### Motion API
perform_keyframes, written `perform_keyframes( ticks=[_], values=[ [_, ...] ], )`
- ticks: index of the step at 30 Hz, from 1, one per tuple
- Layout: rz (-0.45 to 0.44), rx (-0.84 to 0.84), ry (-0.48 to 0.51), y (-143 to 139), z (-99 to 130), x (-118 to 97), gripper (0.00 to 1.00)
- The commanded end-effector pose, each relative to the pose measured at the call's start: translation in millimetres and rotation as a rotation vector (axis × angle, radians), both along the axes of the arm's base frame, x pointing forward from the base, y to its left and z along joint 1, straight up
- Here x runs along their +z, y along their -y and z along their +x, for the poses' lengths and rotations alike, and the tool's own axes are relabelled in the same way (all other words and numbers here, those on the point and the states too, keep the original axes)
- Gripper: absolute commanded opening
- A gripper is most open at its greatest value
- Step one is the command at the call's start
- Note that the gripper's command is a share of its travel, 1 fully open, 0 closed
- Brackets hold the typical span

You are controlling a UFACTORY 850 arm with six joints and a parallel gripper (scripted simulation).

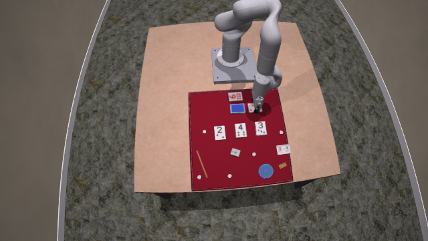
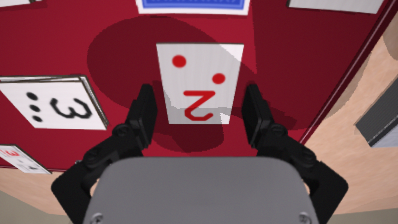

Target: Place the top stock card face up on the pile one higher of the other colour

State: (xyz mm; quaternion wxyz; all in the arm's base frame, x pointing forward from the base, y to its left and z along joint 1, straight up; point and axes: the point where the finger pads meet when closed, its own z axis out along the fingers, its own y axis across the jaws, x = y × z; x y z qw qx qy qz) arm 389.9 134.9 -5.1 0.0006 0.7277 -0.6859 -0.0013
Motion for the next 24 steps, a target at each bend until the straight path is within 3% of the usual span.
perform_keyframes(
  ticks=[1, 24],
  values=[
    [0.0, 0.0, 0.001, -0.2, 0.6, 0.0, 0.86],
    [0.0, 0.0, 0.001, -0.5, 1.2, -8.0, 0.86]
  ],
)
